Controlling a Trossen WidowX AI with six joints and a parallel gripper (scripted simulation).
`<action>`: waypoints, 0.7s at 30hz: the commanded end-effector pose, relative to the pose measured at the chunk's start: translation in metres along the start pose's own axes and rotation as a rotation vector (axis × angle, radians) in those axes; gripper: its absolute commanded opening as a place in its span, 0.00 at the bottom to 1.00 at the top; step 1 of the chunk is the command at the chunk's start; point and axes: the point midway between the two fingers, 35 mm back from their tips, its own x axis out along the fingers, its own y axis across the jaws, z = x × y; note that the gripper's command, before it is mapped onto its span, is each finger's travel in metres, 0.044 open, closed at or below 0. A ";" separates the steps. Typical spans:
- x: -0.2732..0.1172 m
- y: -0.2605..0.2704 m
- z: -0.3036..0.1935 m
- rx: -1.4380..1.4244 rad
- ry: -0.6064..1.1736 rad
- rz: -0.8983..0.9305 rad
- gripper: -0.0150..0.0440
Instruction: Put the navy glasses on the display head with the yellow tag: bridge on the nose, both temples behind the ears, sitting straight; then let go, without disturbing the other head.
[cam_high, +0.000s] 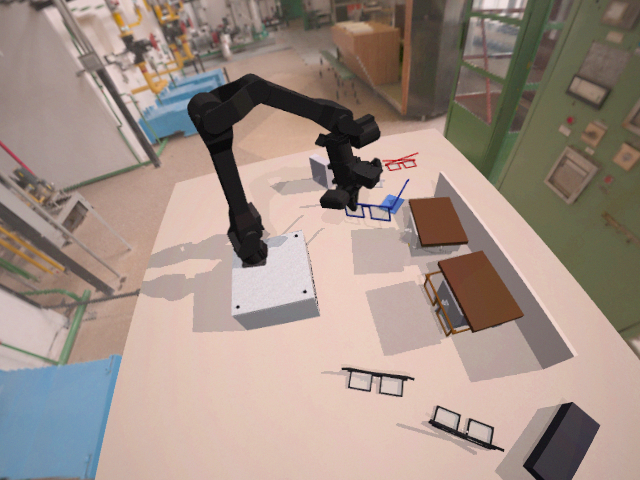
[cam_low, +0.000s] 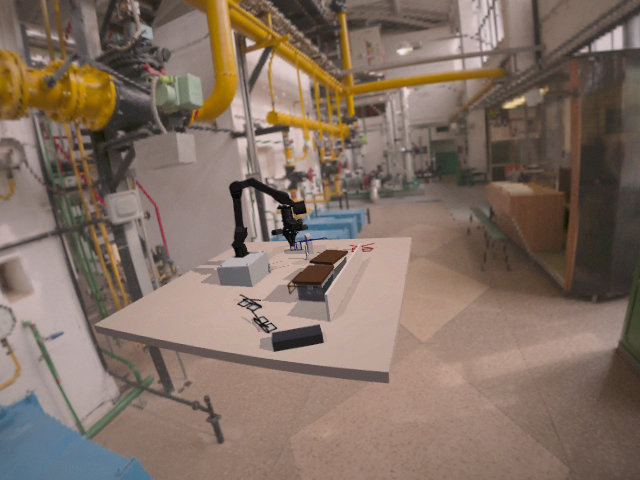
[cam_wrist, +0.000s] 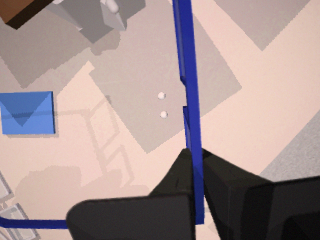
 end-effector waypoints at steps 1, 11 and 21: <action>-0.003 0.009 -0.005 0.114 -0.031 -0.005 0.25; -0.014 0.028 -0.019 0.364 -0.098 0.023 0.25; -0.026 0.046 -0.036 0.614 -0.156 0.080 0.25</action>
